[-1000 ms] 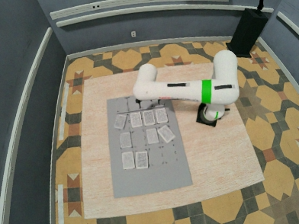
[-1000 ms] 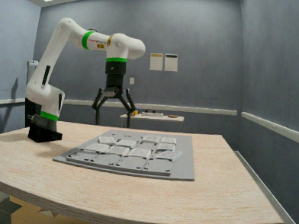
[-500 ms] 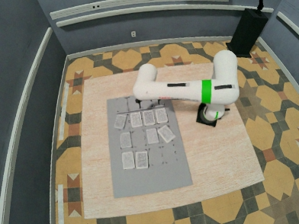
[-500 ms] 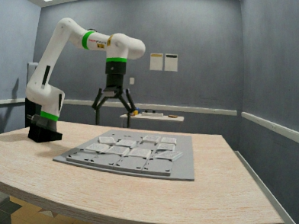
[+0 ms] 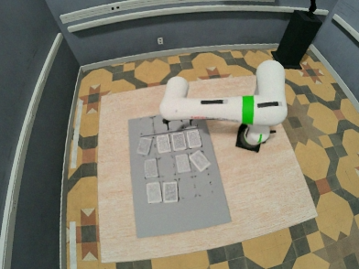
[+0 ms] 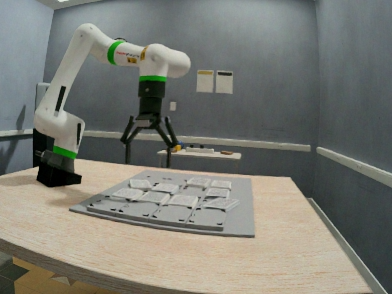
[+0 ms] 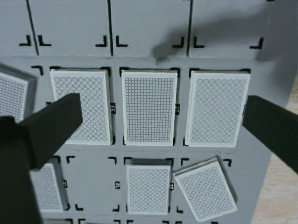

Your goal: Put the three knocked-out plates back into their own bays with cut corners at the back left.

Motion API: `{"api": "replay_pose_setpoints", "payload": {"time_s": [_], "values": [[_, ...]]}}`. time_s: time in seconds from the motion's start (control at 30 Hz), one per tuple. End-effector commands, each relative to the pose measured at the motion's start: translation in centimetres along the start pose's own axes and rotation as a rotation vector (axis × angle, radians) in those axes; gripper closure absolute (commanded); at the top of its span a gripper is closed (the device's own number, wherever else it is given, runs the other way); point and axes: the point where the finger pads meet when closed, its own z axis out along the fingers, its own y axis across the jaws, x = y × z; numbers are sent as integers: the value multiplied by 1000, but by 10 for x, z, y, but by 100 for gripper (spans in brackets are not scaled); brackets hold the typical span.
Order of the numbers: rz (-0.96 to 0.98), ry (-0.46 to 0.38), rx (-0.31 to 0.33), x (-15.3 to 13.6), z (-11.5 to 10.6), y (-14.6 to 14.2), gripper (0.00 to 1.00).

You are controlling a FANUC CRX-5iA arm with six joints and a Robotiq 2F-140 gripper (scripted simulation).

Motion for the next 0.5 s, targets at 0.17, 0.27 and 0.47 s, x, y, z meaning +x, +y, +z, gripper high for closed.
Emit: {"api": "replay_pose_setpoints", "payload": {"time_s": [0.17,0.27,0.47], "values": [[0,1,2,0,-1,0,0],[0,1,2,0,-1,0,0],[0,1,2,-20,-1,-1,0]]}}
